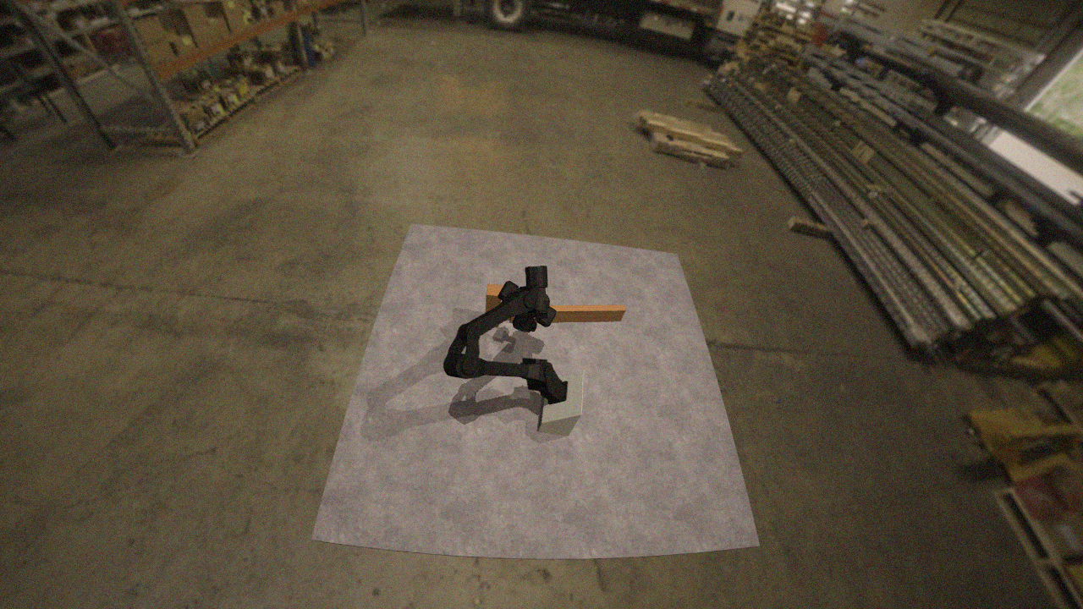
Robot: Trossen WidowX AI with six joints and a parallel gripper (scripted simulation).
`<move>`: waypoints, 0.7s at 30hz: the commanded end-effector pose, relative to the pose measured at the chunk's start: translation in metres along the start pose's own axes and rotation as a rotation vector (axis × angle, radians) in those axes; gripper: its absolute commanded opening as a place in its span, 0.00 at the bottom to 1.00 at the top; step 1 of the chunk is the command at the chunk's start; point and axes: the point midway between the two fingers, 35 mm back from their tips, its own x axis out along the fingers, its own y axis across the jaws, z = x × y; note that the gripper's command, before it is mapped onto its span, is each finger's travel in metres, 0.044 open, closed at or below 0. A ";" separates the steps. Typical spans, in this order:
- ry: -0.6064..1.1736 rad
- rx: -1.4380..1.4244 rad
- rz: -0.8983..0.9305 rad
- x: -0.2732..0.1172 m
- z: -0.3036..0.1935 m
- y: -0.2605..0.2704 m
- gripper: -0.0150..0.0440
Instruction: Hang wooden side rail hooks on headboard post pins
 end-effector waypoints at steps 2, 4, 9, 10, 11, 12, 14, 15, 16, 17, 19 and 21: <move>-0.008 0.280 0.026 0.001 -0.004 0.002 1.00; -0.012 0.409 0.036 0.002 -0.005 0.002 1.00; -0.018 0.729 0.065 0.003 -0.008 0.001 1.00; -0.018 0.793 0.071 0.003 -0.008 0.001 1.00; -0.018 0.857 0.077 0.003 -0.008 0.001 1.00; -0.018 0.920 0.084 0.004 -0.009 0.001 1.00; -0.016 1.048 0.097 0.004 -0.010 0.001 1.00; -0.015 1.111 0.104 0.004 -0.010 0.001 1.00; -0.013 1.175 0.111 0.005 -0.010 0.001 1.00; -0.011 1.238 0.119 0.005 -0.011 0.001 1.00; -0.005 1.365 0.134 0.005 -0.011 0.000 1.00; 0.002 1.492 0.149 0.006 -0.012 0.000 1.00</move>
